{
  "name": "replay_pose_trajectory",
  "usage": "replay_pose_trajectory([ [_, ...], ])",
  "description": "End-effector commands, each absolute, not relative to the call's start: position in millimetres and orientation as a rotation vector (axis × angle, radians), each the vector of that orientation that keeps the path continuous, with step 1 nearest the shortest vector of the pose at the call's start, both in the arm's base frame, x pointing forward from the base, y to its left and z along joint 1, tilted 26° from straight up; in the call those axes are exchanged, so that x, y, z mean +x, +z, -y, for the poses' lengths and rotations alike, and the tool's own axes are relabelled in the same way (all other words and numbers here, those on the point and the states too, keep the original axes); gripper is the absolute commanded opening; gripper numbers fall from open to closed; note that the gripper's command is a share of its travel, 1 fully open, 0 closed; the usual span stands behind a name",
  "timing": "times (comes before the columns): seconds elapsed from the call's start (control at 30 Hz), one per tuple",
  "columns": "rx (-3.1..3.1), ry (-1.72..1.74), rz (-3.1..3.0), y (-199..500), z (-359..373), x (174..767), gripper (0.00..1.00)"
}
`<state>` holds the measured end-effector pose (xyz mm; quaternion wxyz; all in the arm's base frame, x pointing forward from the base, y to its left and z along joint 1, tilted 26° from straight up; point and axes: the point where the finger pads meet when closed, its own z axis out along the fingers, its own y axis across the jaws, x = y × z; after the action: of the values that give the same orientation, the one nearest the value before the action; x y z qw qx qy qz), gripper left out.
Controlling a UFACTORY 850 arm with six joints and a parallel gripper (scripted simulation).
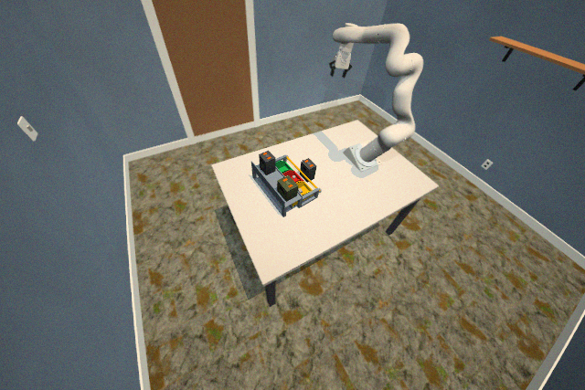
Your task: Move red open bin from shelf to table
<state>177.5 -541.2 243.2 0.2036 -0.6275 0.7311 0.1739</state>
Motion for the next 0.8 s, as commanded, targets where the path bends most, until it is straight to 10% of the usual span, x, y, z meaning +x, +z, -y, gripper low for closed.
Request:
replay_pose_trajectory([
  [0.0, -1.812, 0.48, -2.001, 244.1, 541.9, 177.7, 1.0],
  [0.77, -2.235, 0.454, -1.657, 244.1, 541.8, 177.8, 1.0],
])
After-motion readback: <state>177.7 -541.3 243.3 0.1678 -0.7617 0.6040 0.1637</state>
